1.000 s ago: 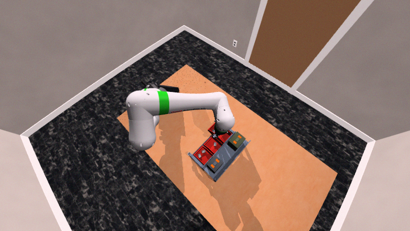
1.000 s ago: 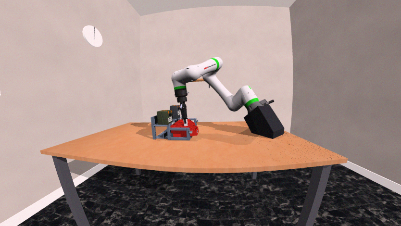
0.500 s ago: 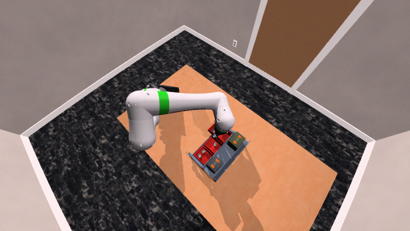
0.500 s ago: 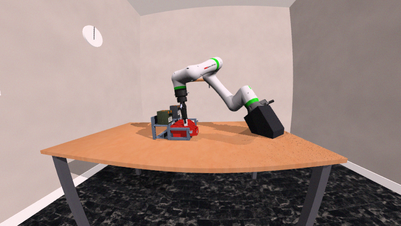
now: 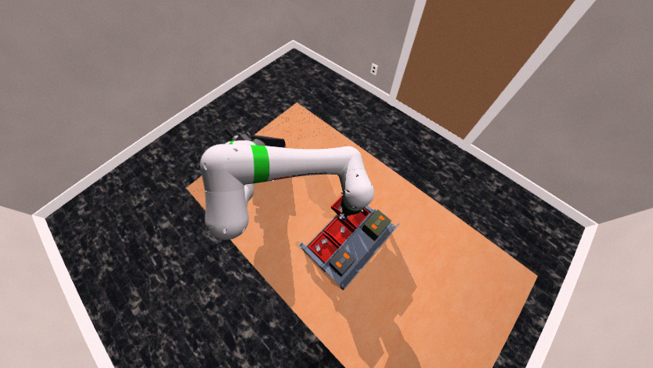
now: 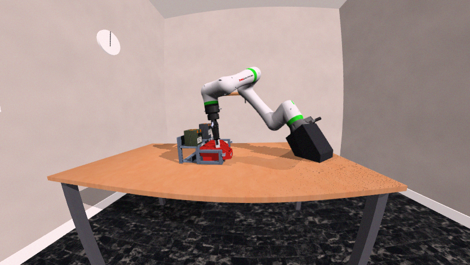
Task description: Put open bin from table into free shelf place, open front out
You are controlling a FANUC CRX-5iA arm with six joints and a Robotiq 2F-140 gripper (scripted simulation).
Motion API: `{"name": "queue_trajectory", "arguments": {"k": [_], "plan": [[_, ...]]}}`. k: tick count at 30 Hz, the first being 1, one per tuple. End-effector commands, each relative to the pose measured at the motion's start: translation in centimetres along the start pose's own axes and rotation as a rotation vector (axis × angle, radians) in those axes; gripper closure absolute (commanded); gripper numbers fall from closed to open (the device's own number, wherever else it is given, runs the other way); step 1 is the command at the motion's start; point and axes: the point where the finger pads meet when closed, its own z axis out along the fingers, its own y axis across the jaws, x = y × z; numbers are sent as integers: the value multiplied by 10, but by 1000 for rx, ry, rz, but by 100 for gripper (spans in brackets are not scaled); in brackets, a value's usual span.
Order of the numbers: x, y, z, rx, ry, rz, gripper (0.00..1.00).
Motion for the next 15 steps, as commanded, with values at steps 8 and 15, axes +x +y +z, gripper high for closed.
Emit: {"name": "queue_trajectory", "arguments": {"k": [8,15], "plan": [[0,0,1,0,12,0,100],[-1,0,1,0,23,0,100]]}}
